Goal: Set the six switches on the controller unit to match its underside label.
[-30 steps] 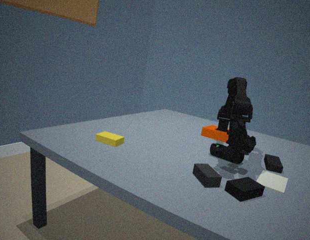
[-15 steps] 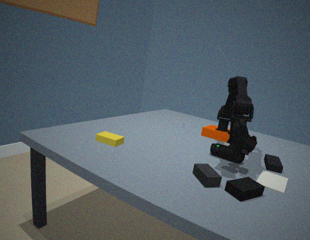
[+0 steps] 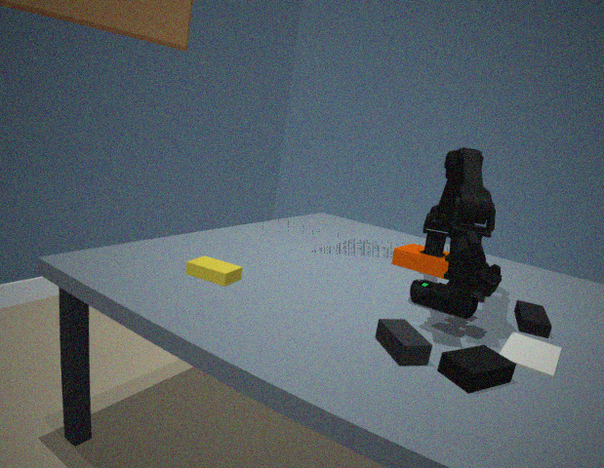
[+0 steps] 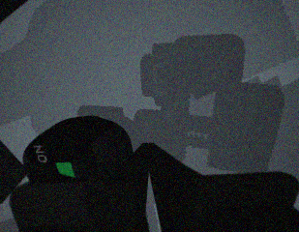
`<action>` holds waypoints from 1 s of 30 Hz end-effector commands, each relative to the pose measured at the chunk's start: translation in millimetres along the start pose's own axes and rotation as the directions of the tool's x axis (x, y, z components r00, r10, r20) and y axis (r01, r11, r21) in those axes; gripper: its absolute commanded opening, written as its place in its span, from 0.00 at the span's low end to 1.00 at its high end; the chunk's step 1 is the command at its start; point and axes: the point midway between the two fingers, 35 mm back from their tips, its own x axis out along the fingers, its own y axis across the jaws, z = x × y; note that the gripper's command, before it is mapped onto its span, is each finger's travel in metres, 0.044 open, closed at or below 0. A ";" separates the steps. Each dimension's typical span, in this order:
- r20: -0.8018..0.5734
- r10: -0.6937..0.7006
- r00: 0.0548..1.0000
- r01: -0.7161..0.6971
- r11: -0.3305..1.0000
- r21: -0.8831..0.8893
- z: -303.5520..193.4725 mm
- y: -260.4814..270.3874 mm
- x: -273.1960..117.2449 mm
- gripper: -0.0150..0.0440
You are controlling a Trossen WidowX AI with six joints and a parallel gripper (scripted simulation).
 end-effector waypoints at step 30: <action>-0.013 0.029 0.999 -0.029 1.000 0.003 -1.8 17.9 9.5 0.25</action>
